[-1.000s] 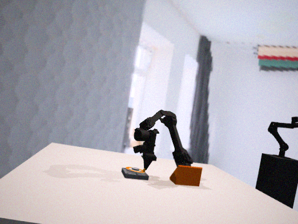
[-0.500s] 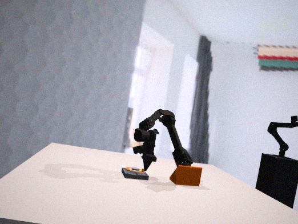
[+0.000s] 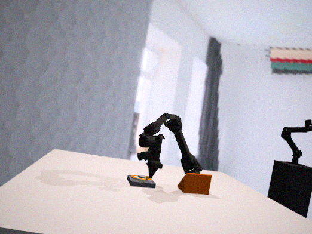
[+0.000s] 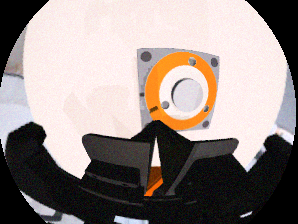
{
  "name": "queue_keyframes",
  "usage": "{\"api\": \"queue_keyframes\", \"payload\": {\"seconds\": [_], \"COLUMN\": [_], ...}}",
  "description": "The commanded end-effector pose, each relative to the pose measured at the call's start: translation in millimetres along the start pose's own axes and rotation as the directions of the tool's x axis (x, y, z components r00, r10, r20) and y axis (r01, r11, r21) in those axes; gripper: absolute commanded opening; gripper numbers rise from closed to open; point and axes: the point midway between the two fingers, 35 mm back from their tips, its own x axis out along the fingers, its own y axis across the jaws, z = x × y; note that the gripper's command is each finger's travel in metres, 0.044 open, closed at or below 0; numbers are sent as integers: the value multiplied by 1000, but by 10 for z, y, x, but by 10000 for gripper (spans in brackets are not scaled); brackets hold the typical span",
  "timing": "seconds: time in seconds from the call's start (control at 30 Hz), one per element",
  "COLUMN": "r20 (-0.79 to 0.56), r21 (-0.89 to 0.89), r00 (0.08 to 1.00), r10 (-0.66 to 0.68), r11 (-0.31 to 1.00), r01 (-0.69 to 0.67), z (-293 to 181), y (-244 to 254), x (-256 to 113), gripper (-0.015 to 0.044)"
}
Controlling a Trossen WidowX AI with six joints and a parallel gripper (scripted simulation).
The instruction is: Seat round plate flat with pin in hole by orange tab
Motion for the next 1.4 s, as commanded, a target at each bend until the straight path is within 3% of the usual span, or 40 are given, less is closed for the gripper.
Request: {"api": "queue_keyframes", "payload": {"seconds": [0.0,0.83,1.2,1.37], "r20": [3,4,3,3], "r21": [9,9,9,2], "r00": [1000,1000,1000,1000], "r10": [9,10,11,3], "r11": [1000,1000,1000,1000], "r01": [-9,-10,-11,-3], "z": [54,217,187,187], "y": [43,120,93,94], "x": [-21,-8,-453,-370], "gripper": [0,0,0,0]}}
